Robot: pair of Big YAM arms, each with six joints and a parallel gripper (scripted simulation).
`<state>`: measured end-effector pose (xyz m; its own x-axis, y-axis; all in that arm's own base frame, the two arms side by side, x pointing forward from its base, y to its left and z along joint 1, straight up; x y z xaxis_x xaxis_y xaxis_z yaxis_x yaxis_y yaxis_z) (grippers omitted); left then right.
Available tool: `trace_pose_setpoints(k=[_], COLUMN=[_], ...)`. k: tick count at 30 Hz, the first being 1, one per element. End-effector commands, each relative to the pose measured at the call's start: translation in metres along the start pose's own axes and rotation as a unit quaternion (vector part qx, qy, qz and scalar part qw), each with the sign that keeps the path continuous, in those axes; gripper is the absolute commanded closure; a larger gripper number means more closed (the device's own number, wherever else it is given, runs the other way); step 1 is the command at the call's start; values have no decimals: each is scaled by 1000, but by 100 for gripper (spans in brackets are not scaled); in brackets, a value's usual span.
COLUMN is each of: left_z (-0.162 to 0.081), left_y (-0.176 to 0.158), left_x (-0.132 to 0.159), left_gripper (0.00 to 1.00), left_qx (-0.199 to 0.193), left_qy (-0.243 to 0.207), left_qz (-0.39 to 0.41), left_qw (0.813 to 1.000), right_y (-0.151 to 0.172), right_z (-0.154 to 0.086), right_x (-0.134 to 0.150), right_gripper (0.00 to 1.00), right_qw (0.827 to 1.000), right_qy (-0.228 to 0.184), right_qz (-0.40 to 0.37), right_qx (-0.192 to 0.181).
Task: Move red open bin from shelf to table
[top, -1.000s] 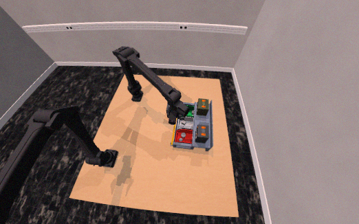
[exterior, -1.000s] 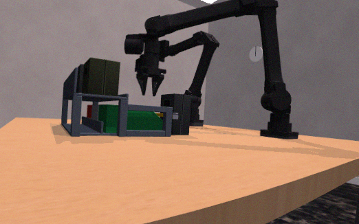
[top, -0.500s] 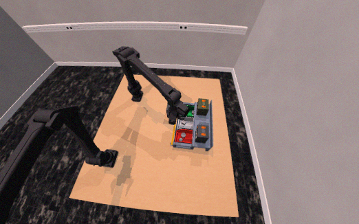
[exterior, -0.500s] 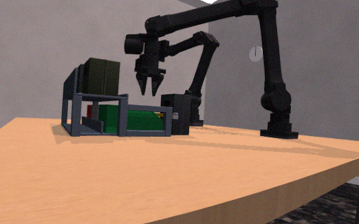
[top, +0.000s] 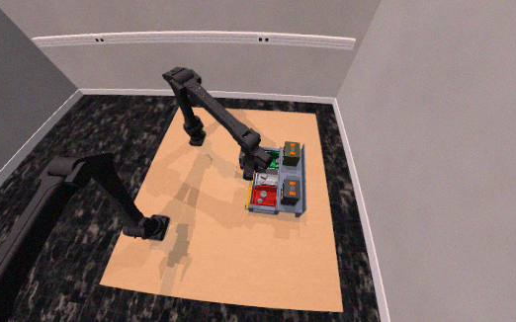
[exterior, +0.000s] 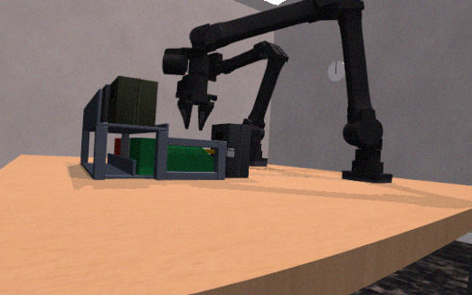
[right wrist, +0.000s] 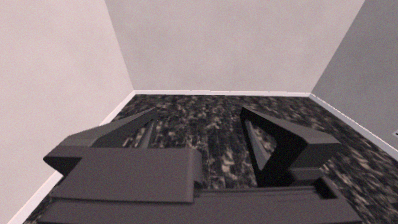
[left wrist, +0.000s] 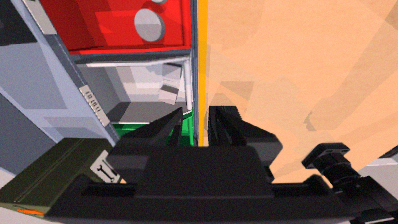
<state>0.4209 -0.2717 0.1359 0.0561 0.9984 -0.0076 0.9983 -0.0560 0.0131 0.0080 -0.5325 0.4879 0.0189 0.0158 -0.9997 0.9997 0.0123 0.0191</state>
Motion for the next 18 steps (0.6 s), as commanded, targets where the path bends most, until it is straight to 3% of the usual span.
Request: trace_pose_setpoints(k=[1,18], left_z=[11,32], left_y=[1,1], left_x=[-3,-3], left_gripper=[57,57], left_qx=[1,1], left_qy=[0,0], left_qz=[1,1], left_qw=[1000,1000], right_y=[-5,-5], right_z=[-8,-8], right_x=[-13,-13], right_gripper=[0,0], right_qw=[1000,1000], right_qy=[-8,-8], right_qz=[8,8], right_qx=[3,3])
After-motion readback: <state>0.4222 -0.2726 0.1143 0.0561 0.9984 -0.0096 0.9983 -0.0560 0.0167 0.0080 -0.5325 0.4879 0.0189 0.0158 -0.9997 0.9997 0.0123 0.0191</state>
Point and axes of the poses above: on each arm, the point where the finger pads meet when closed, its own z axis out along the fingers, its own y axis across the jaws, x = y × z, the point moved 2 cm from there along -z, back along the fingers, and after that the axes turned 2 degrees about z, right-handed, at the moved point
